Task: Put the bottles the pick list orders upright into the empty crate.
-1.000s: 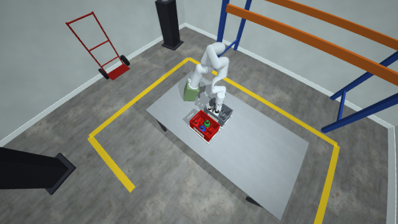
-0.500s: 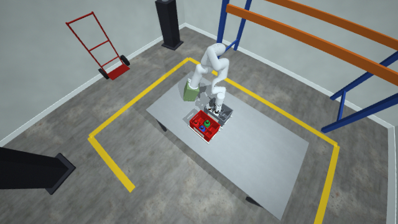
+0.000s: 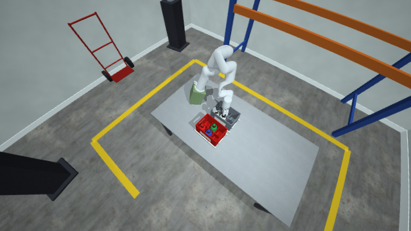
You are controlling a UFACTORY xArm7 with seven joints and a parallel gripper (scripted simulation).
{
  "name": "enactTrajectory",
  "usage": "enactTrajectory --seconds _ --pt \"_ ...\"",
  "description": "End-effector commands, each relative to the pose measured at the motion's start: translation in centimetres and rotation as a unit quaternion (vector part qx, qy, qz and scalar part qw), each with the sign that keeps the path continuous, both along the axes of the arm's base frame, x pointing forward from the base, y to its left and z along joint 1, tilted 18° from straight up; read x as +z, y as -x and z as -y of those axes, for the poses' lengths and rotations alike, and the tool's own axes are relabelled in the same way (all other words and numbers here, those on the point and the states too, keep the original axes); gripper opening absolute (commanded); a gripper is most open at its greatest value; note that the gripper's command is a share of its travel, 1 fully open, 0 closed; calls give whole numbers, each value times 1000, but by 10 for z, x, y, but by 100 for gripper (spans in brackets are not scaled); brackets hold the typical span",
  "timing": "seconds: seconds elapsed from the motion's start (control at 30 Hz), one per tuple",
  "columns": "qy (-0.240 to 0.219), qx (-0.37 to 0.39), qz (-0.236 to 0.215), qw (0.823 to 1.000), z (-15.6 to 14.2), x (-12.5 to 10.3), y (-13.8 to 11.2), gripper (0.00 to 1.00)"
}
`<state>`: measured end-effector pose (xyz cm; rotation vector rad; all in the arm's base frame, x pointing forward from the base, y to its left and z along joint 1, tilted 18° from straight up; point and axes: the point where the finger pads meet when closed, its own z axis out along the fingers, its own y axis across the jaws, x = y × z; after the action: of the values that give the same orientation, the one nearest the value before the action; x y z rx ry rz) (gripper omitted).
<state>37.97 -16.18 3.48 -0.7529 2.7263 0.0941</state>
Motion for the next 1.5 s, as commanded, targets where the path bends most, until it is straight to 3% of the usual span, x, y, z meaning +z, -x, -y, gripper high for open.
enactTrajectory --seconds 0.0,1.47 --pt "1 -1 1 1000 1 0 -1 0" --pt "1 -1 1 1000 -2 -18 -7 0"
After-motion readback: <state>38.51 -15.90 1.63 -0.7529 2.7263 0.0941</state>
